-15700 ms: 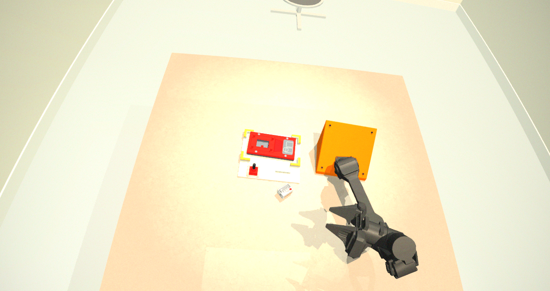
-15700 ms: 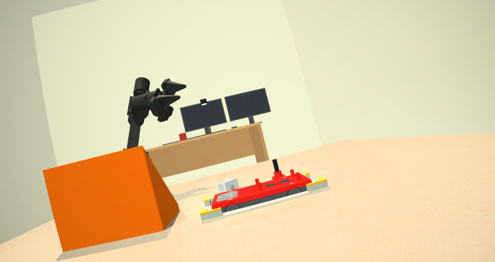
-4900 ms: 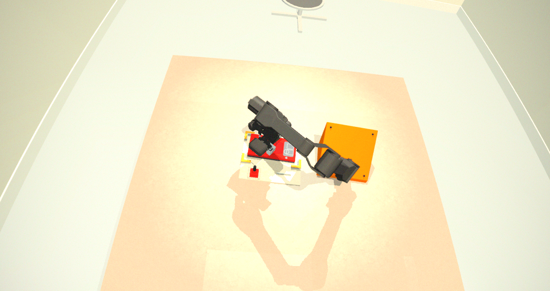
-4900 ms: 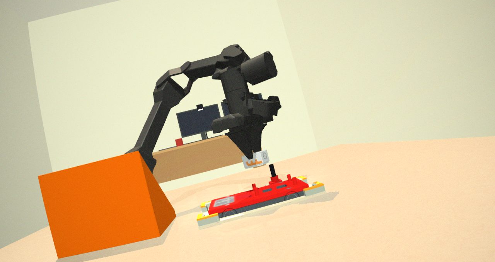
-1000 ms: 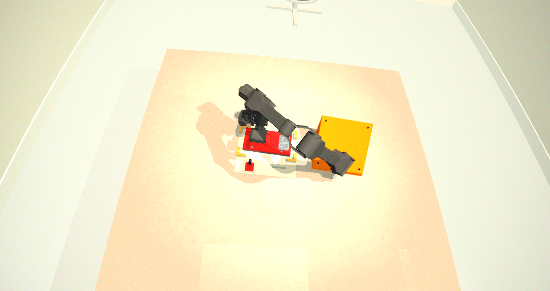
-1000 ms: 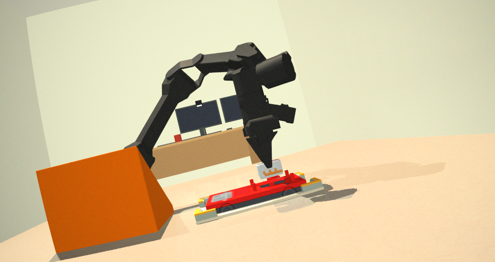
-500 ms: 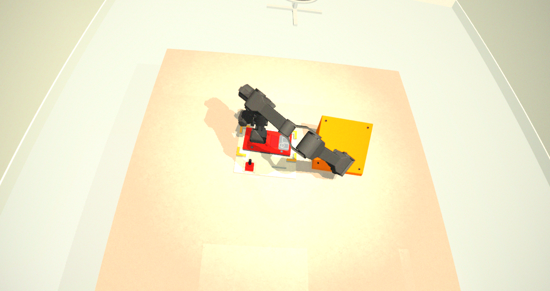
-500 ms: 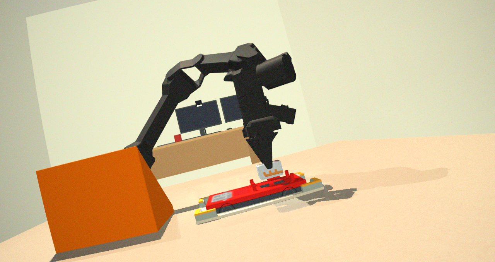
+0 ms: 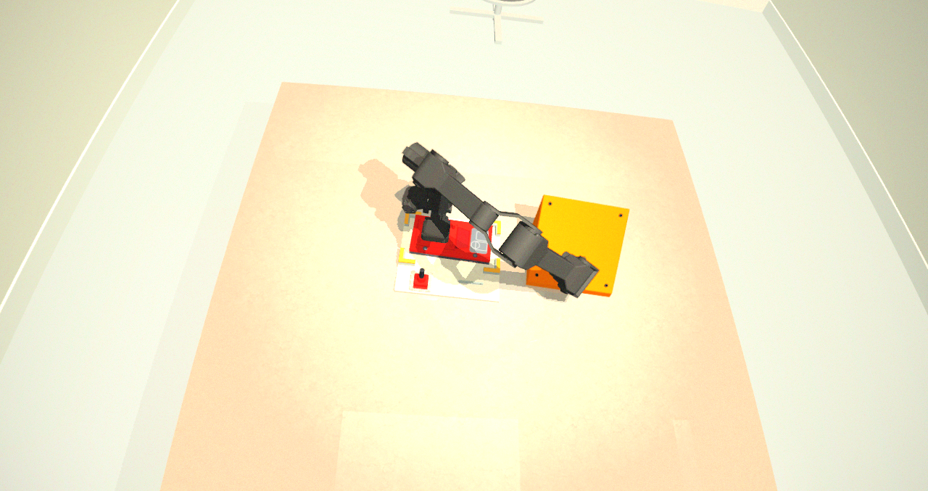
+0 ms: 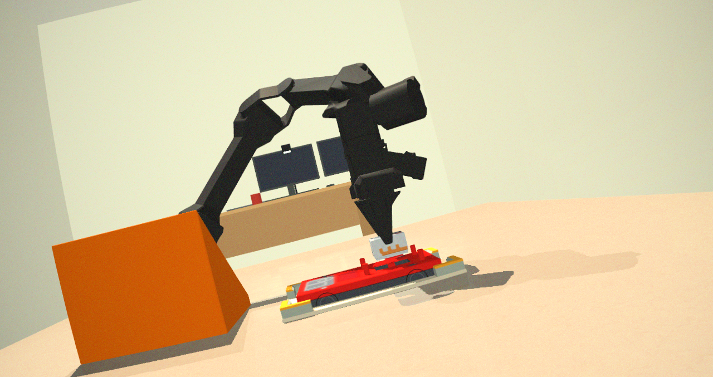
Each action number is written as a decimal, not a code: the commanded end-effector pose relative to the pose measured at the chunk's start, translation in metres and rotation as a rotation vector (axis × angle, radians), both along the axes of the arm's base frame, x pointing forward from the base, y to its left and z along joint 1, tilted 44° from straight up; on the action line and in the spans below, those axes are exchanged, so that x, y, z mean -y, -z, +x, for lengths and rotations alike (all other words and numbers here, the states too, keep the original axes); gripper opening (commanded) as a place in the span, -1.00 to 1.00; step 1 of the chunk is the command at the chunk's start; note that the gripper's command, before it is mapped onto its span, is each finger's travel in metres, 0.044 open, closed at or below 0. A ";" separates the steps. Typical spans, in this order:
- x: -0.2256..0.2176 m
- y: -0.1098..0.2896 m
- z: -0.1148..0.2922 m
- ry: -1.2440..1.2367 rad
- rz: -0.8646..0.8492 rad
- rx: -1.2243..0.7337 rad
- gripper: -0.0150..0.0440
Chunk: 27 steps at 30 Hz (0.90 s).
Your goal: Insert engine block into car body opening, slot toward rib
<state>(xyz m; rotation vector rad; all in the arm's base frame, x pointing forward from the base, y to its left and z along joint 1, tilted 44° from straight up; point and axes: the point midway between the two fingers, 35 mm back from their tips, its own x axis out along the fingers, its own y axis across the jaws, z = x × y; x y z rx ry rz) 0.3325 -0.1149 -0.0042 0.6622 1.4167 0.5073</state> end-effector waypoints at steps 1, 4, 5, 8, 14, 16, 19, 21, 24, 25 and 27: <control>-0.001 0.001 0.000 0.004 0.004 -0.004 0.05; -0.001 0.001 0.000 0.003 0.004 -0.003 0.05; -0.002 0.002 0.000 0.003 0.004 -0.003 0.05; -0.002 0.002 0.000 0.003 0.004 -0.003 0.05; -0.002 0.002 0.000 0.003 0.004 -0.003 0.05; -0.002 0.002 0.000 0.003 0.004 -0.003 0.05; -0.002 0.002 0.000 0.003 0.004 -0.003 0.05; -0.002 0.002 0.000 0.003 0.004 -0.003 0.05; -0.003 0.003 0.000 0.003 0.004 -0.003 0.05; -0.003 0.003 0.000 0.003 0.004 -0.003 0.05; -0.003 0.003 0.000 0.003 0.004 -0.003 0.05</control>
